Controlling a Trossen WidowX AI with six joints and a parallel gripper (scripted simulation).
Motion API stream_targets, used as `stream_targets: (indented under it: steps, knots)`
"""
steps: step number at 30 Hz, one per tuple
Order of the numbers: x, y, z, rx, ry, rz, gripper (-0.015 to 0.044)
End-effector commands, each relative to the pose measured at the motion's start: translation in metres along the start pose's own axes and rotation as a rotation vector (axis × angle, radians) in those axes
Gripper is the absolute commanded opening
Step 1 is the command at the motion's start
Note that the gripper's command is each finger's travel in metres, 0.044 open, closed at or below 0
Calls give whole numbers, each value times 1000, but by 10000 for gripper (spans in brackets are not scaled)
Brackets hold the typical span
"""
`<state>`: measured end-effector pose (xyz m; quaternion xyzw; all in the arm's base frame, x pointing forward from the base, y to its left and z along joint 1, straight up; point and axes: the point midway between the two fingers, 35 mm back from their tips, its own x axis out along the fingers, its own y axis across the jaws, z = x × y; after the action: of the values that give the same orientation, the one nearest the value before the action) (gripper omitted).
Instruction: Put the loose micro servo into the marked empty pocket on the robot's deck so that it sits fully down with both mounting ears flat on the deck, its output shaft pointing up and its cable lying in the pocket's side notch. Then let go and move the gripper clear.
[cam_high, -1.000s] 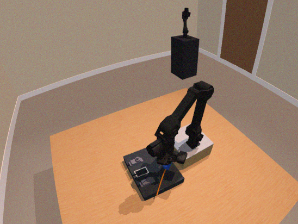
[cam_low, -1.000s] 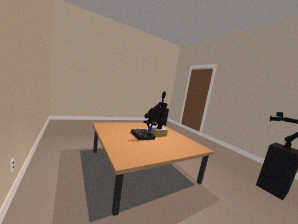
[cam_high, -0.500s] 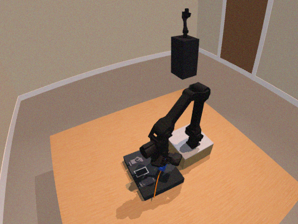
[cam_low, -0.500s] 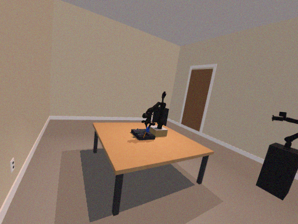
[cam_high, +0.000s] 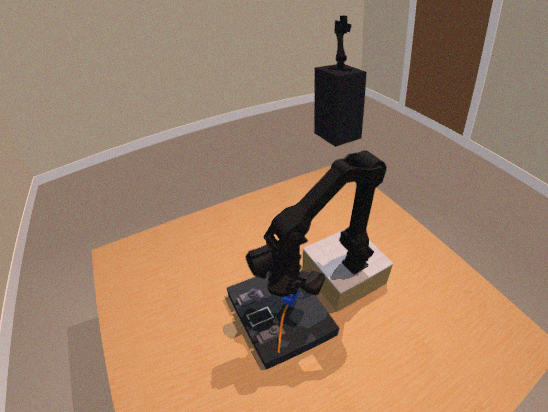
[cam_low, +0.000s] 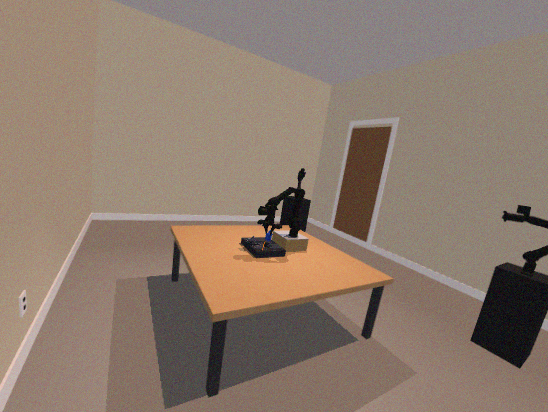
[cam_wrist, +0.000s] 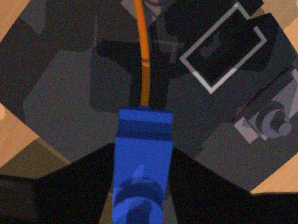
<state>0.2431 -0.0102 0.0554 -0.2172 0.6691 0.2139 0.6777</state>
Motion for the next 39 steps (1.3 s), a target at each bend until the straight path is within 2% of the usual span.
stream_targets:
  steps: [1,6,24,39]
  knots:
    - [-1,-8,-6,-5,-5,-4,0]
    - [-1,-8,-6,77,-5,-4,0]
    - [-1,-8,-6,665,-6,-2,0]
    - [-2,-19,7,686,-8,-2,0]
